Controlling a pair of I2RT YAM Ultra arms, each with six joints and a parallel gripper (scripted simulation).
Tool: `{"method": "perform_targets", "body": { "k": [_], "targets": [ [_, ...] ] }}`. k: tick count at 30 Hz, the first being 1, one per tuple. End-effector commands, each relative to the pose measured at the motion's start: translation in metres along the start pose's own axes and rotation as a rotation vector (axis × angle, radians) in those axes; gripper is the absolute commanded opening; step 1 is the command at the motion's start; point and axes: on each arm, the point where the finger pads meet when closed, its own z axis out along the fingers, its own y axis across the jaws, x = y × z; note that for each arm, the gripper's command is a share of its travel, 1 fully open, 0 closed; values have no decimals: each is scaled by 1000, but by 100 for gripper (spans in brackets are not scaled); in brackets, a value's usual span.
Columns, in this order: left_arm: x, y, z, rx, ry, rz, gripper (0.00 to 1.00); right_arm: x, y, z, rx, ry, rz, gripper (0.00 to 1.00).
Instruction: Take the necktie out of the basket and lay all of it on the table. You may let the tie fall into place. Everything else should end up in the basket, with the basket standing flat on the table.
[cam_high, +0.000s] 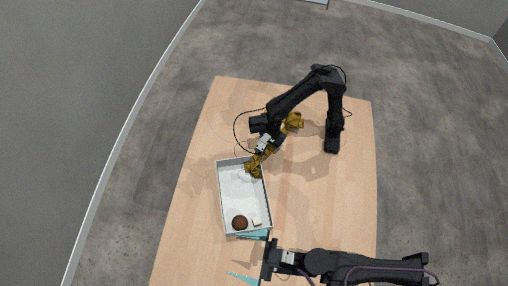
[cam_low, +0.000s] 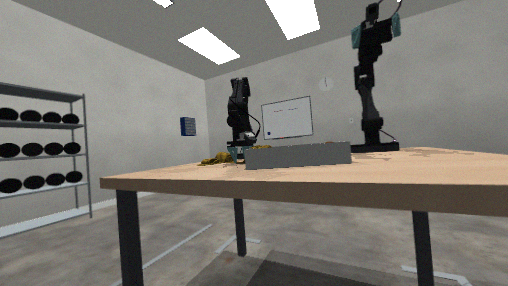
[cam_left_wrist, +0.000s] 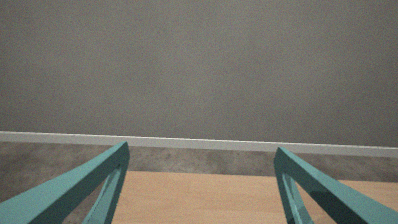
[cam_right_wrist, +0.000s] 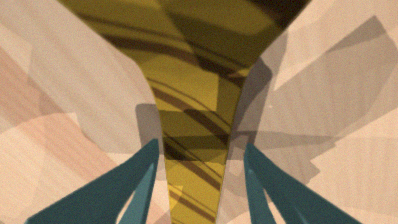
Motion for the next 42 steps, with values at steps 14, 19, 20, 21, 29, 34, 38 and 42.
{"method": "perform_targets", "body": {
  "k": [14, 19, 20, 21, 29, 34, 38, 42],
  "targets": [
    [0, 0, 0, 0, 0, 0, 100, -9, -1, 4, 7, -29, -12, 58],
    [0, 0, 0, 0, 0, 0, 100, -9, -1, 4, 7, -29, -12, 58],
    [0, 0, 0, 0, 0, 0, 100, -9, -1, 4, 7, -29, -12, 58],
    [0, 0, 0, 0, 0, 0, 100, -9, -1, 4, 7, -29, -12, 58],
    [0, 0, 0, 0, 0, 0, 100, -9, -1, 4, 7, -29, -12, 58],
    [0, 0, 0, 0, 0, 0, 100, -9, -1, 4, 7, -29, -12, 56],
    [0, 0, 0, 0, 0, 0, 100, -9, -1, 4, 7, -29, -12, 51],
    [0, 0, 0, 0, 0, 0, 100, -9, -1, 4, 7, -29, -12, 49]
  ]
}}
